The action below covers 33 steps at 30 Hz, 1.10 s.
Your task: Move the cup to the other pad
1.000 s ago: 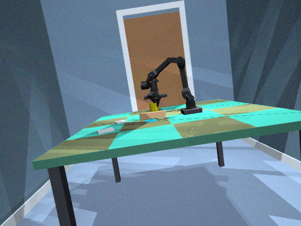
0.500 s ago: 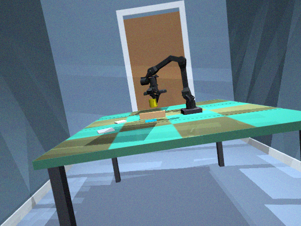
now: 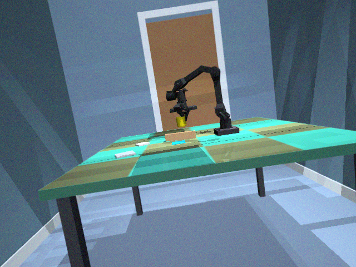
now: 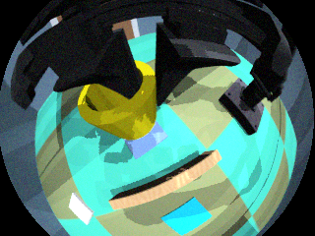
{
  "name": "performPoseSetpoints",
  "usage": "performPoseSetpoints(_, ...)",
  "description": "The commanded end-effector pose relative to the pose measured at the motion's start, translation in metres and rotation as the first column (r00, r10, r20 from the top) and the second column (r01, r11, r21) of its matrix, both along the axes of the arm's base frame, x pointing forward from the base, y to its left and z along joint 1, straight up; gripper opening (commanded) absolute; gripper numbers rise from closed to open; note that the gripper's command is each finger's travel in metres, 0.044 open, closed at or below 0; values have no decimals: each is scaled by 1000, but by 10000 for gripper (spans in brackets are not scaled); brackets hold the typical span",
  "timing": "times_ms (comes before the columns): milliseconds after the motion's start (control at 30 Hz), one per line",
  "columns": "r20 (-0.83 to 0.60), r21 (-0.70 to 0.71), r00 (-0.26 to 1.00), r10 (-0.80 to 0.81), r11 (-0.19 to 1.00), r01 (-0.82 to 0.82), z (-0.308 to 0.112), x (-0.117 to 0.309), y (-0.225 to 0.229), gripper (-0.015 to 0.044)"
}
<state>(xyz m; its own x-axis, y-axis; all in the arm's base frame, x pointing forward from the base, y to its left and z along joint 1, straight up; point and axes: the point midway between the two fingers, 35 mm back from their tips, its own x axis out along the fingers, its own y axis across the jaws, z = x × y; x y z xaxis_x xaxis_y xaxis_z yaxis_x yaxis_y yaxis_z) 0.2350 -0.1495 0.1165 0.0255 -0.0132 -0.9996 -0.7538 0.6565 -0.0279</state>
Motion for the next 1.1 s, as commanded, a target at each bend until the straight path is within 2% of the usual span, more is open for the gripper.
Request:
performPoseSetpoints(0,0,1,1000,0,1000,0,0,1,2,0)
performPoseSetpoints(1067,8,9,1000,2,1000,-2,1,25,60,0)
